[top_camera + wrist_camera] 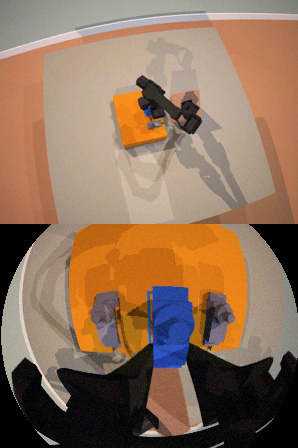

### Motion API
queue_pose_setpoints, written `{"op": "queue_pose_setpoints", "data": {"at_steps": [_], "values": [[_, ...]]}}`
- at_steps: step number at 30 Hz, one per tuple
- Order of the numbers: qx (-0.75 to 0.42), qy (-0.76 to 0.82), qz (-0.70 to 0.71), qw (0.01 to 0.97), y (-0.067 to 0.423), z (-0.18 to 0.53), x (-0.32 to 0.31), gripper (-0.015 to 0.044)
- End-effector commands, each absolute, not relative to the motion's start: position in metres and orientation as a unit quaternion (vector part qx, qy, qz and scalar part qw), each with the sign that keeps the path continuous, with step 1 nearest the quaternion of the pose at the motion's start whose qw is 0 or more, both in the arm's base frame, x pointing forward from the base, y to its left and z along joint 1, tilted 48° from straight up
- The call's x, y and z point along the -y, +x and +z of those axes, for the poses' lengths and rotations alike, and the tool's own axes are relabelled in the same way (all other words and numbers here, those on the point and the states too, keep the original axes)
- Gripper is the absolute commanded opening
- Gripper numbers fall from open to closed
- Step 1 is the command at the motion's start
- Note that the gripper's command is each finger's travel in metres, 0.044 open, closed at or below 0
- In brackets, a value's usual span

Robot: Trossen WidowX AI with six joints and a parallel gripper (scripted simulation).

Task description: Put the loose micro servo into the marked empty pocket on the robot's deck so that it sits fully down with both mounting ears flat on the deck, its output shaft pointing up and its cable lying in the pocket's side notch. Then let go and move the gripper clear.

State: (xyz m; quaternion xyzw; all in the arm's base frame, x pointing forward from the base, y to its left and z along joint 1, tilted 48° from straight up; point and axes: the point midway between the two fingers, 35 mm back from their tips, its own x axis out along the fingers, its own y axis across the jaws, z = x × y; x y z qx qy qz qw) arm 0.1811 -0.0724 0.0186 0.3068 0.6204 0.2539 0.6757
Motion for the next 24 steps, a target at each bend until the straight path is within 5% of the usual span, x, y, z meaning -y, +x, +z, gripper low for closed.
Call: {"op": "queue_pose_setpoints", "data": {"at_steps": [1,24], "values": [[-0.619,0.309,0.252,0.676,0.182,0.016,0.07,0.0],[-0.619,0.309,0.253,0.676,0.184,0.003,0.055,0.0]]}}
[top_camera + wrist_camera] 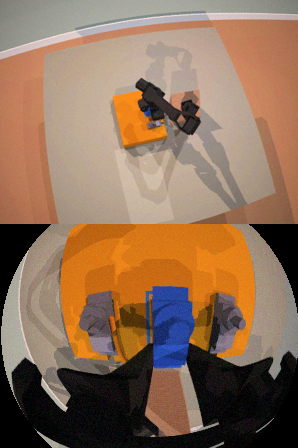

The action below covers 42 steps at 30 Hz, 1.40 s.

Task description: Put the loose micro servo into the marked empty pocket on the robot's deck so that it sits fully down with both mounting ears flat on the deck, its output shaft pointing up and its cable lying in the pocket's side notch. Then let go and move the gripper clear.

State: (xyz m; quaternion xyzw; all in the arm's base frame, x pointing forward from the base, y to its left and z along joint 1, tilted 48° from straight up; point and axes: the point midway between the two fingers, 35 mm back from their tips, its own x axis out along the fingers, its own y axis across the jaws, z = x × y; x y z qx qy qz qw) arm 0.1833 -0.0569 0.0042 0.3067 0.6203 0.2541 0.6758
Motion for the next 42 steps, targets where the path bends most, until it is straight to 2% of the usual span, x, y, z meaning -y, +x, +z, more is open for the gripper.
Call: {"op": "queue_pose_setpoints", "data": {"at_steps": [1,24,31,42], "values": [[-0.619,0.309,0.253,0.676,0.184,0.002,0.054,0.0],[-0.619,0.31,0.253,0.676,0.187,-0.012,0.039,0.0],[-0.619,0.31,0.253,0.676,0.185,-0.011,0.041,0.0184],[-0.619,0.309,0.252,0.676,0.182,0.013,0.066,0.0188]]}}
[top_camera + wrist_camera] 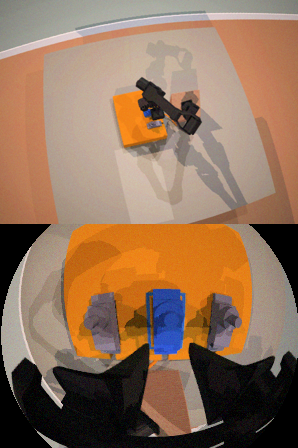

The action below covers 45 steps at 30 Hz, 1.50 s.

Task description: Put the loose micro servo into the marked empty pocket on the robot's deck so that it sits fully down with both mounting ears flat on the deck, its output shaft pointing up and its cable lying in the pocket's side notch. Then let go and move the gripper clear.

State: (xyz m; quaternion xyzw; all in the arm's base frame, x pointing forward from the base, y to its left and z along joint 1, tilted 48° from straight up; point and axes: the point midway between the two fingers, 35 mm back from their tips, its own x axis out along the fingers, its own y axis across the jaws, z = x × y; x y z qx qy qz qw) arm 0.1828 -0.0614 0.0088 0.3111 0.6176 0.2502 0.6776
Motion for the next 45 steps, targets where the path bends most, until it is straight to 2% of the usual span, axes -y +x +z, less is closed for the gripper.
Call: {"op": "queue_pose_setpoints", "data": {"at_steps": [1,2,6,12,19,30,45], "values": [[-0.619,0.309,0.252,0.676,0.182,0.013,0.066,0.0188],[-0.619,0.309,0.252,0.676,0.183,0.013,0.066,0.0188],[-0.618,0.31,0.251,0.678,0.196,0.016,0.073,0.0293],[-0.618,0.309,0.251,0.678,0.241,0.039,0.103,0.044],[-0.618,0.308,0.253,0.678,0.283,0.063,0.124,0.044],[-0.622,0.342,0.225,0.668,0.271,0.086,0.153,0.044],[-0.622,0.342,0.225,0.668,0.271,0.086,0.153,0.044]]}}
